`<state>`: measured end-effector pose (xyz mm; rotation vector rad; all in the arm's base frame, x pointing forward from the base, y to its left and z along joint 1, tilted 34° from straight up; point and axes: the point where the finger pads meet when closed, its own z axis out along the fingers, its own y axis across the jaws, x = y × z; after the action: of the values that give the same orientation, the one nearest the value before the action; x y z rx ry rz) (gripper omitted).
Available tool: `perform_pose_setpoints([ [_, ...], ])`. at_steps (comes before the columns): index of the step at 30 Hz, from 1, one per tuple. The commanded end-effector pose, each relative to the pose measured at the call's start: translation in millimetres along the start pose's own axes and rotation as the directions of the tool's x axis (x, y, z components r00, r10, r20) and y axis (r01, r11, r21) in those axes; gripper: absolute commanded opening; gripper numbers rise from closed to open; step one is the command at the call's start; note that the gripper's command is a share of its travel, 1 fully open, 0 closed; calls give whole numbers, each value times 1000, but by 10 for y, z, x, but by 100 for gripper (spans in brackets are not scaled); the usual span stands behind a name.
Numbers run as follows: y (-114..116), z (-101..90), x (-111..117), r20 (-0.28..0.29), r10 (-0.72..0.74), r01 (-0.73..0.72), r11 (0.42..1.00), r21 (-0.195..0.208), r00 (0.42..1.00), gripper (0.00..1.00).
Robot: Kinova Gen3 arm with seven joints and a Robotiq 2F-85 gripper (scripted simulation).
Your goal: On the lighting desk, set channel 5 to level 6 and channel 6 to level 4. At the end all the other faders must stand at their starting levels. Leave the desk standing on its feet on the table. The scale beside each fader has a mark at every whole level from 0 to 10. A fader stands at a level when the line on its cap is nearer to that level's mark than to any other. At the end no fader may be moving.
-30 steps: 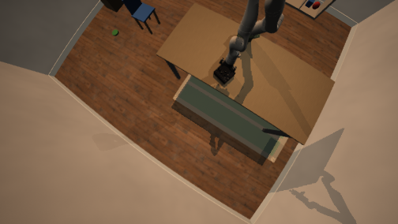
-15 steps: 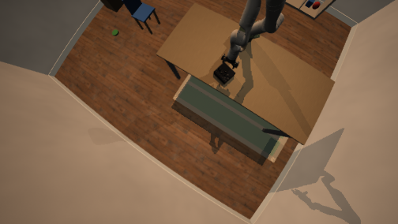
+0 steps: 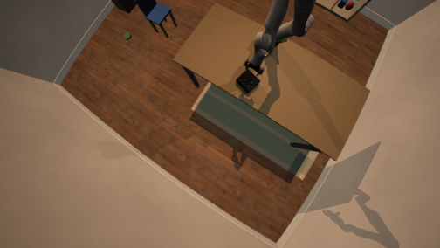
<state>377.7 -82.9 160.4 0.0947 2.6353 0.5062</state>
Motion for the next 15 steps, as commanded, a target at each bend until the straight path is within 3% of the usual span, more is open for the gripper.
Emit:
perform_pose_setpoints([
  [1, -2, -2, -2, 1, -2, 2, 1000, 0, 1000, 100],
  [15, 3, 14, -9, -1, -75, 75, 997, -1, 997, 100],
])
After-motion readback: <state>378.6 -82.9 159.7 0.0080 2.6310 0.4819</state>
